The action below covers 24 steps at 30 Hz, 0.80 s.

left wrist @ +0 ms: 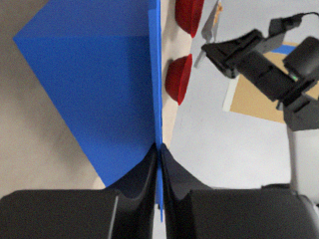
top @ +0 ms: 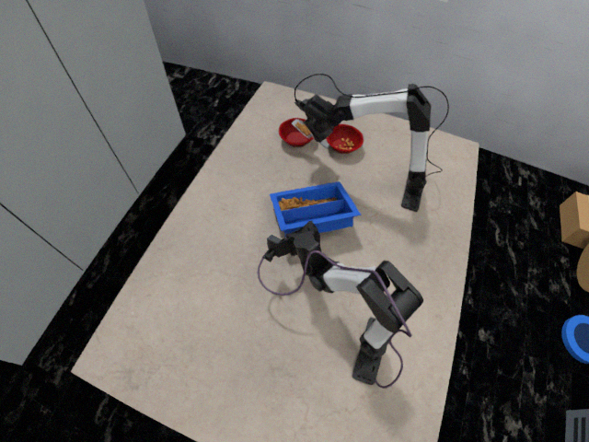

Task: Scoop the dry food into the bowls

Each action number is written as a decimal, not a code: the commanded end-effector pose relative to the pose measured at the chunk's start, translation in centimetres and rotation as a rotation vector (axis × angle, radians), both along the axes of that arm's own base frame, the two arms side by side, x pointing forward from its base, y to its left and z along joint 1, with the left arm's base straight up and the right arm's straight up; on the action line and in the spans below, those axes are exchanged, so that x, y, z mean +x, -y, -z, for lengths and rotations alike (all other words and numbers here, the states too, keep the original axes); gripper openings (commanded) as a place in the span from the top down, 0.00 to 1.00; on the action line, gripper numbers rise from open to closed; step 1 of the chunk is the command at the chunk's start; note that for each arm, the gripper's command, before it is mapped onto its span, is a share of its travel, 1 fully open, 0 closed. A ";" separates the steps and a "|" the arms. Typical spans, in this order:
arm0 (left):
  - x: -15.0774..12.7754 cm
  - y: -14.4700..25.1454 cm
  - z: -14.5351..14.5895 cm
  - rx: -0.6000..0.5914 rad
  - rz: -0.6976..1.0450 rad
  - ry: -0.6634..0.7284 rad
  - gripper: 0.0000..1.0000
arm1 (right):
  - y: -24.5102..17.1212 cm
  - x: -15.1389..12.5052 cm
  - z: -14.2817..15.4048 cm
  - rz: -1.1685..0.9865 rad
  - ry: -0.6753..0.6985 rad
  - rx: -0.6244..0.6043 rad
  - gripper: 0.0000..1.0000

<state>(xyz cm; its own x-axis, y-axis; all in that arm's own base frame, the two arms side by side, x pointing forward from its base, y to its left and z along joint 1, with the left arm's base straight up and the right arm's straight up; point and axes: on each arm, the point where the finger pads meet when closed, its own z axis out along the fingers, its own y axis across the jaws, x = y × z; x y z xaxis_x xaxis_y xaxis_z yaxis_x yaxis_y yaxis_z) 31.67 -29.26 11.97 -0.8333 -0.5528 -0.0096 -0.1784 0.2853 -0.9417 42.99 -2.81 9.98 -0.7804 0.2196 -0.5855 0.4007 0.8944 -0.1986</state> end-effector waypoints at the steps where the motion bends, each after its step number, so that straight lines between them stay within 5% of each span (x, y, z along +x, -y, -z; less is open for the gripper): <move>1: 0.8 0.7 -4.6 -0.052 0.031 0.143 1.00 | 0.3 2.0 -1.2 0.075 0.068 -0.044 1.00; 6: 0.8 0.7 -4.6 -0.052 0.031 0.143 1.00 | -0.1 2.1 -3.1 0.037 0.102 -0.023 1.00; 9: 0.8 0.7 -4.6 -0.052 0.031 0.143 1.00 | -0.1 1.8 -0.6 0.031 0.023 0.004 1.00; 14: 0.8 0.7 -4.6 -0.052 0.031 0.143 1.00 | -0.1 1.8 -3.1 0.033 0.067 0.043 1.00; 17: 0.8 0.7 -4.6 -0.052 0.031 0.143 1.00 | 0.0 1.8 -1.0 0.035 0.003 0.071 1.00; 24: 0.8 0.7 -4.6 -0.052 0.031 0.143 1.00 | 0.1 1.8 -1.5 0.034 -0.019 0.139 1.00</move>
